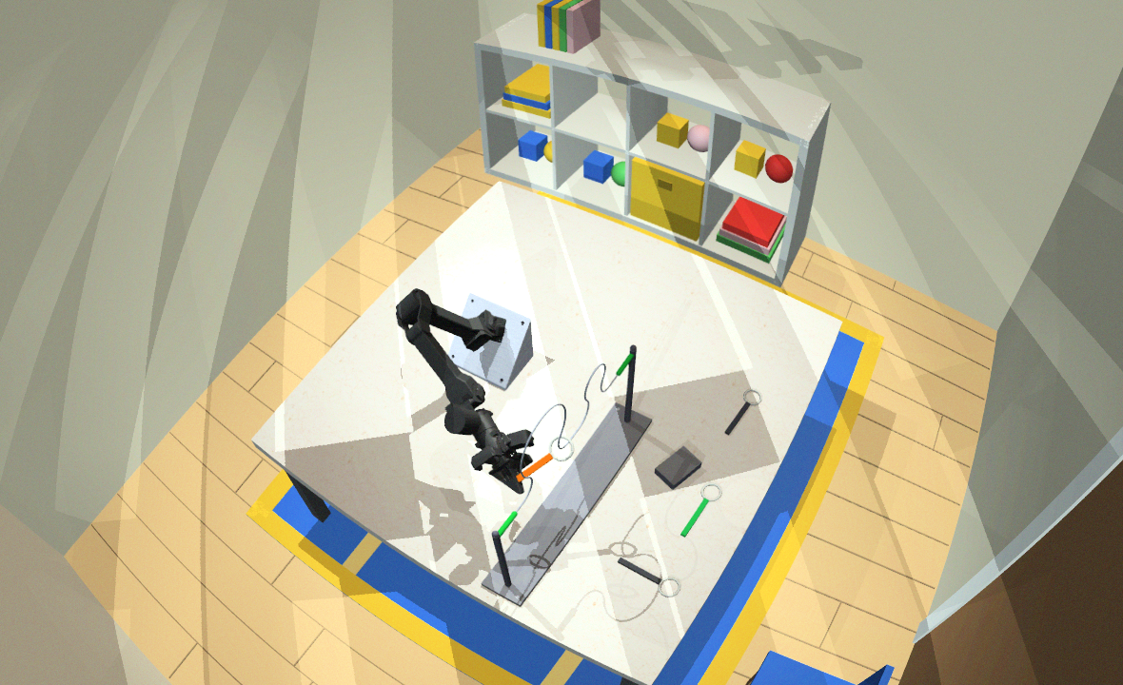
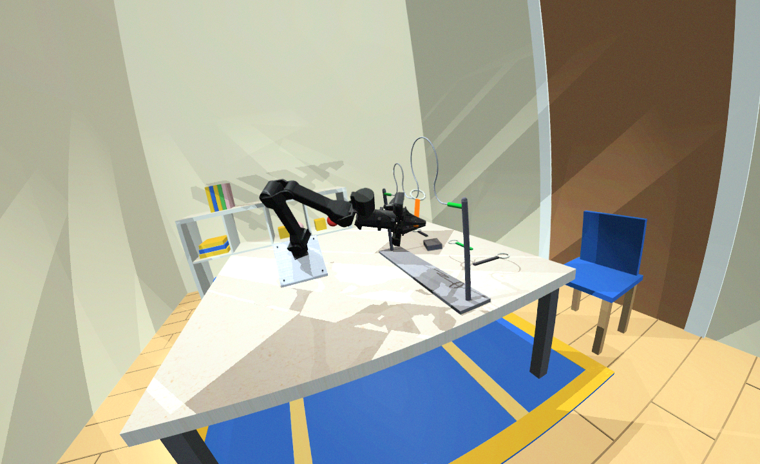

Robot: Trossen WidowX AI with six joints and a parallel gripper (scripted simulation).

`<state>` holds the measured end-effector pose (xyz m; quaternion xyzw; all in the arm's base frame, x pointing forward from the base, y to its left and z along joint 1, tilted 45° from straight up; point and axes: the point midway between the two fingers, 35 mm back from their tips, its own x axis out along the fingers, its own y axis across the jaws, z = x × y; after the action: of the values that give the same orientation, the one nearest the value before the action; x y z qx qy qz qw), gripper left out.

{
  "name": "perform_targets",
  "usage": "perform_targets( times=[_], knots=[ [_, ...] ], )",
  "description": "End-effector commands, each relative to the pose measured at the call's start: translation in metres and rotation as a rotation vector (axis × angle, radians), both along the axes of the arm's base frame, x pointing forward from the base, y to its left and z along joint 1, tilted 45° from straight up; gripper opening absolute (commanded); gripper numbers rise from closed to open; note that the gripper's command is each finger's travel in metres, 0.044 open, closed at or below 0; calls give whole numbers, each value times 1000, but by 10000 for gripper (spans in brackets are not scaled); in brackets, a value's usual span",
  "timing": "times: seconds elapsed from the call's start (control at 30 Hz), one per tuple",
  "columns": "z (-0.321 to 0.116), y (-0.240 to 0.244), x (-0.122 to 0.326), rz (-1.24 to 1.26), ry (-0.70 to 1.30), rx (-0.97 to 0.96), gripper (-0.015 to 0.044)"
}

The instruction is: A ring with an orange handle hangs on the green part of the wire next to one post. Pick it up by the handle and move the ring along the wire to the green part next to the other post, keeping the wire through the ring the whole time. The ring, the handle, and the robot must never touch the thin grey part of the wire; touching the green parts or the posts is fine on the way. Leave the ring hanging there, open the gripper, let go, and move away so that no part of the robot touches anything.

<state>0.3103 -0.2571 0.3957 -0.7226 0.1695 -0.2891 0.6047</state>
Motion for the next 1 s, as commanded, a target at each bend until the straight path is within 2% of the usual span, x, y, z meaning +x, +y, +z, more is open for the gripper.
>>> perform_targets(
  times=[0.0,0.97],
  knots=[
    [-14,-1,-1,0,-17,96,-150],
    [-108,27,6,18,-111,731,-150]
  ],
)
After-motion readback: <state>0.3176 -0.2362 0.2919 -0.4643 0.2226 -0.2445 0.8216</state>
